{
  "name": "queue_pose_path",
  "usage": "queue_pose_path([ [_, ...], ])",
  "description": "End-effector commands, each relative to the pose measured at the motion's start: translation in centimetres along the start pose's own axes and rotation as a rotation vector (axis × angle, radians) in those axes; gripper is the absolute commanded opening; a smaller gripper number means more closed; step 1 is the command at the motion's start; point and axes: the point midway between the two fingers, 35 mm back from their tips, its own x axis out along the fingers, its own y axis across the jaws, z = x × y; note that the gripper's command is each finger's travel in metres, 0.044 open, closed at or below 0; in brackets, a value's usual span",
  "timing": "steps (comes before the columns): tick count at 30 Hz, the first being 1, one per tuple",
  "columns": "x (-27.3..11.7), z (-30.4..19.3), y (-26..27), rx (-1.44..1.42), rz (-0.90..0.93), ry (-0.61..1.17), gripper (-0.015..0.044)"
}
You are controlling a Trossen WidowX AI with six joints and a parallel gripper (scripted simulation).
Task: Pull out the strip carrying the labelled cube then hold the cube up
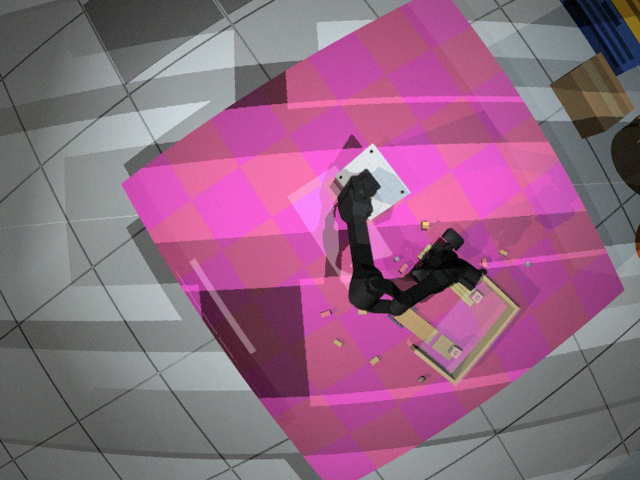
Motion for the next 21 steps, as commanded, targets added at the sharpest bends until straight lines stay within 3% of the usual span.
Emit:
queue_pose_path([
  [1,0.4,-1.3,0.0,-0.004,-0.001,0.02,0.0],
  [21,0.3,-4.3,-0.1,-0.005,-0.001,0.021,0.0],
])
